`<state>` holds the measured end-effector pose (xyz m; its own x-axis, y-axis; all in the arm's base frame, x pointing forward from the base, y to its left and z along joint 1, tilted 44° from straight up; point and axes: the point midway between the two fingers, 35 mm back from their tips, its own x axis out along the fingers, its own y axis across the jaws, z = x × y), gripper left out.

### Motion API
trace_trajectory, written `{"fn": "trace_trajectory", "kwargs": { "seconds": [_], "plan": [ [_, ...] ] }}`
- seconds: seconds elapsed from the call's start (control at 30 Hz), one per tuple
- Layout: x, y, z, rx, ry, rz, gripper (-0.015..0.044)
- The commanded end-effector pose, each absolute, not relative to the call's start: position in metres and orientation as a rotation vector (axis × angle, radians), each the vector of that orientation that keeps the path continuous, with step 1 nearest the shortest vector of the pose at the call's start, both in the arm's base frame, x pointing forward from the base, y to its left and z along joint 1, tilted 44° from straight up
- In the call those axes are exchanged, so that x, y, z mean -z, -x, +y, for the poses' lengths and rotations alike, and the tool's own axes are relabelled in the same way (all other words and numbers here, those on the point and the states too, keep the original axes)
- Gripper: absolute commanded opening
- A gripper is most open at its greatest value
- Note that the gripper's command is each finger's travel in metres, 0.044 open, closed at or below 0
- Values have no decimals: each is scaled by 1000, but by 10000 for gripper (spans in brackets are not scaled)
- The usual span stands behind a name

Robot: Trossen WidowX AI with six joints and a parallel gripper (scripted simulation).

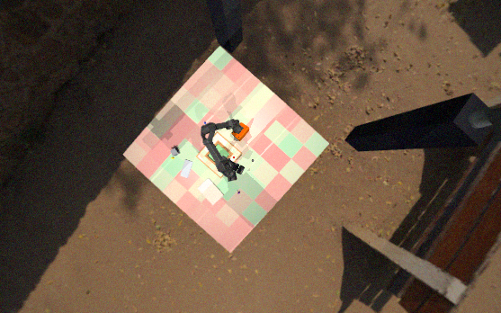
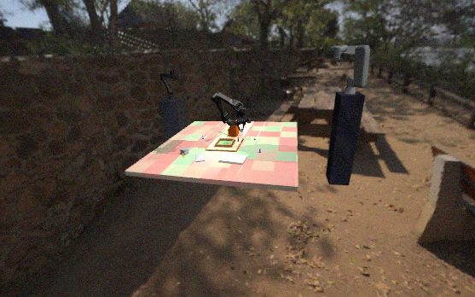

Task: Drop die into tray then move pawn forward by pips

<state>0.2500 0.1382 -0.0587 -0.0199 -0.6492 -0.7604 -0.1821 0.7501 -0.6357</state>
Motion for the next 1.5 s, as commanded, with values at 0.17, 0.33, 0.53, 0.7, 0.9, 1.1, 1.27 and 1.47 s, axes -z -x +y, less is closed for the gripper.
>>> {"fn": "trace_trajectory", "kwargs": {
  "seconds": [0.17, 0.33, 0.53, 0.7, 0.9, 1.1, 1.27, 1.47],
  "plan": [
    [44, -261, 116, 245, 863, 1636, 0],
    [36, -266, 102, 139, 965, 1665, 0],
    [26, -270, 85, 11, 1087, 1695, 0],
    [18, -273, 70, -97, 1187, 1715, 0],
    [9, -275, 53, -231, 1308, 1736, 0],
    [0, -276, 36, -368, 1427, 1752, 0],
    [-8, -276, 21, -486, 1524, 1762, 0],
    [-16, -274, 4, -631, 1638, 1769, 0]
  ]
}}
